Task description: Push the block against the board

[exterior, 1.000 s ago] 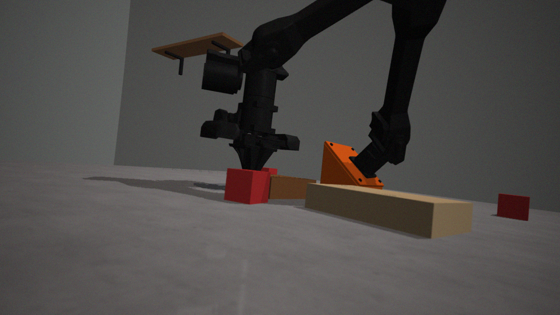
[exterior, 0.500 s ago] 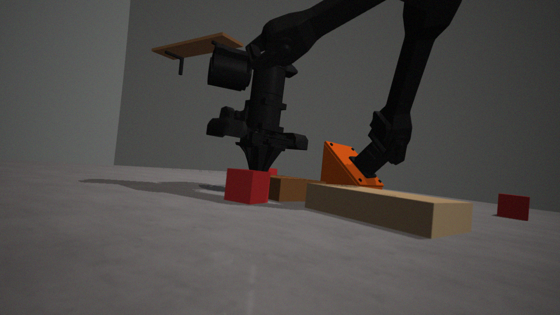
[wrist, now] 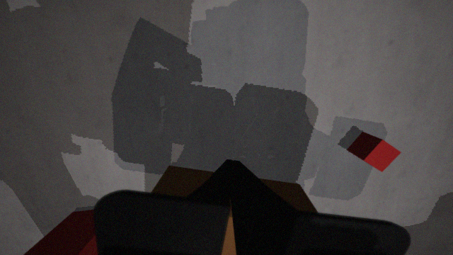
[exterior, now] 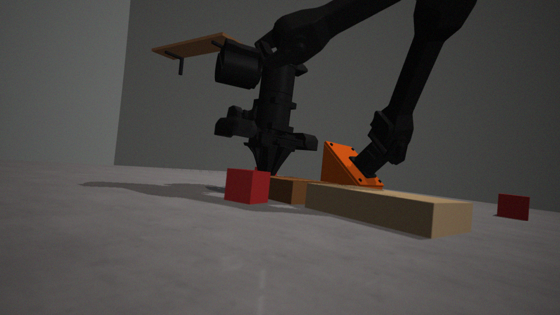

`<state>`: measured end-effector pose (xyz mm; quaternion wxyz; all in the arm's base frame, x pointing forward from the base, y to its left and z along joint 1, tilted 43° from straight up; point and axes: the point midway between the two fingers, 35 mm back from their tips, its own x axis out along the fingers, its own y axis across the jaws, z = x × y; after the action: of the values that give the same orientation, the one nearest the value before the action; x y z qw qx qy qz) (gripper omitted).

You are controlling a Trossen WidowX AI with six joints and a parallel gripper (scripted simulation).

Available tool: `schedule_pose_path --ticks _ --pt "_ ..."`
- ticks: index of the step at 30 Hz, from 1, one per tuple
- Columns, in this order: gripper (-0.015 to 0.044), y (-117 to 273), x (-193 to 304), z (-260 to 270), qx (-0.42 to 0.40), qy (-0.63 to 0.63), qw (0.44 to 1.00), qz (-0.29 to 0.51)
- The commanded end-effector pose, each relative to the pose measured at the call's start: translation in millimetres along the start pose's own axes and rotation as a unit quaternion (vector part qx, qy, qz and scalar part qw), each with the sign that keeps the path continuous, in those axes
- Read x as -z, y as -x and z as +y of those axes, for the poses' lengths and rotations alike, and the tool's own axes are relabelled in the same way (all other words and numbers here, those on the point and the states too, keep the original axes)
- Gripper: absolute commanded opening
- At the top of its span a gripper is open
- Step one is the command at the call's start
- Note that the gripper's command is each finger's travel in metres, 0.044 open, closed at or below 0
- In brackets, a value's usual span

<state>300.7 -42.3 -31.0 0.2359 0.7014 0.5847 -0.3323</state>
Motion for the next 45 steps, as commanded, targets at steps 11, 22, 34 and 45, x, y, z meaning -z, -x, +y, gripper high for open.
schedule_pose_path --ticks 11,22,34,45 --pt "0.0 -5.2 7.5 -4.2 0.008 -0.002 1.0 0.005" --pt "0.0 -5.2 -10.4 -1.8 0.008 -0.002 1.0 0.005" --pt "0.0 -5.6 -30.0 -0.5 0.008 -0.002 1.0 0.005" --pt "0.0 36.6 -36.1 -1.0 0.009 -0.002 1.0 0.004"
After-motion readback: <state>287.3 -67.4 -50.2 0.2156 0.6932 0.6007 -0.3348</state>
